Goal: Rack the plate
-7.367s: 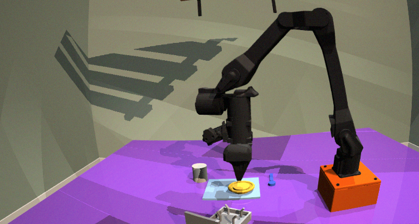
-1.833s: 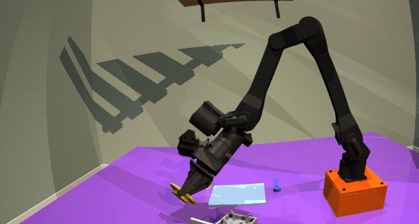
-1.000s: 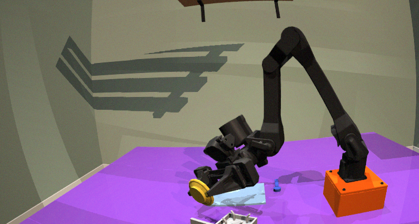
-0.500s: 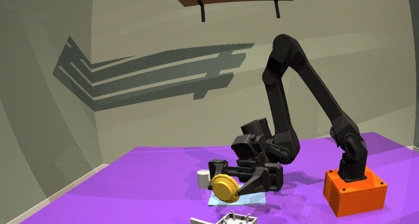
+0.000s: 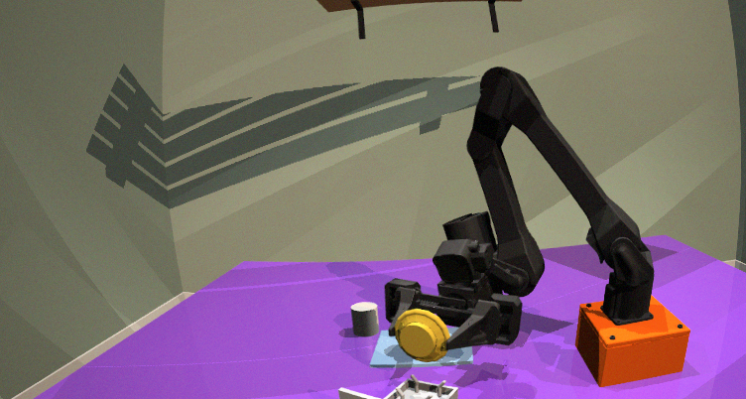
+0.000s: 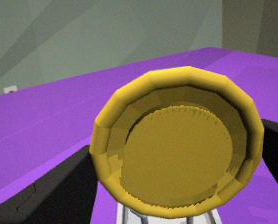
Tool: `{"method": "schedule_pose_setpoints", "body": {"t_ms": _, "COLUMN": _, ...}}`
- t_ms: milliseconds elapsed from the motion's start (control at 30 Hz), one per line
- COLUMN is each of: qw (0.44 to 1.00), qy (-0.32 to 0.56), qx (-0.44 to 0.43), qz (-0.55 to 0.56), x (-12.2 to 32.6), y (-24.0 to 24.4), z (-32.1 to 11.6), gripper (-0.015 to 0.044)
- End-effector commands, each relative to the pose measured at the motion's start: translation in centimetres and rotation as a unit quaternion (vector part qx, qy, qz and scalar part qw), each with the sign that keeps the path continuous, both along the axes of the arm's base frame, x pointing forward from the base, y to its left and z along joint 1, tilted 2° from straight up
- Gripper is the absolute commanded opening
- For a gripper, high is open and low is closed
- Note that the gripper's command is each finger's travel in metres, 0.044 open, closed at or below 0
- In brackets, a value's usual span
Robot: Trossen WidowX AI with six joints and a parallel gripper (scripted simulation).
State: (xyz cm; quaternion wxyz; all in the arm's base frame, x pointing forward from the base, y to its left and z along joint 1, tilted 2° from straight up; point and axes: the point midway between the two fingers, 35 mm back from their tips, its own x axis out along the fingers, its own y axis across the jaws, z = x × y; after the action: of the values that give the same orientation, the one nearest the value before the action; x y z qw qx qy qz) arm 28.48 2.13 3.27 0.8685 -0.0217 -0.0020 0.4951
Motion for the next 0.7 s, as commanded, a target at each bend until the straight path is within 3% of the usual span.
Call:
{"method": "schedule_pose_setpoints", "body": {"t_ms": 0, "qw": 1.0, "qy": 0.002, "qx": -0.003, "qz": 0.002, "x": 0.0, "y": 0.5, "z": -0.9, "gripper": 0.0}}
{"method": "schedule_pose_setpoints", "body": {"t_ms": 400, "qw": 1.0, "qy": 0.008, "qx": -0.015, "qz": 0.009, "x": 0.4, "y": 1.7, "z": -4.4, "gripper": 0.0}}
{"method": "schedule_pose_setpoints", "body": {"t_ms": 667, "qw": 1.0, "qy": 0.019, "qx": -0.01, "qz": 0.007, "x": 0.1, "y": 1.8, "z": -4.2, "gripper": 0.0}}
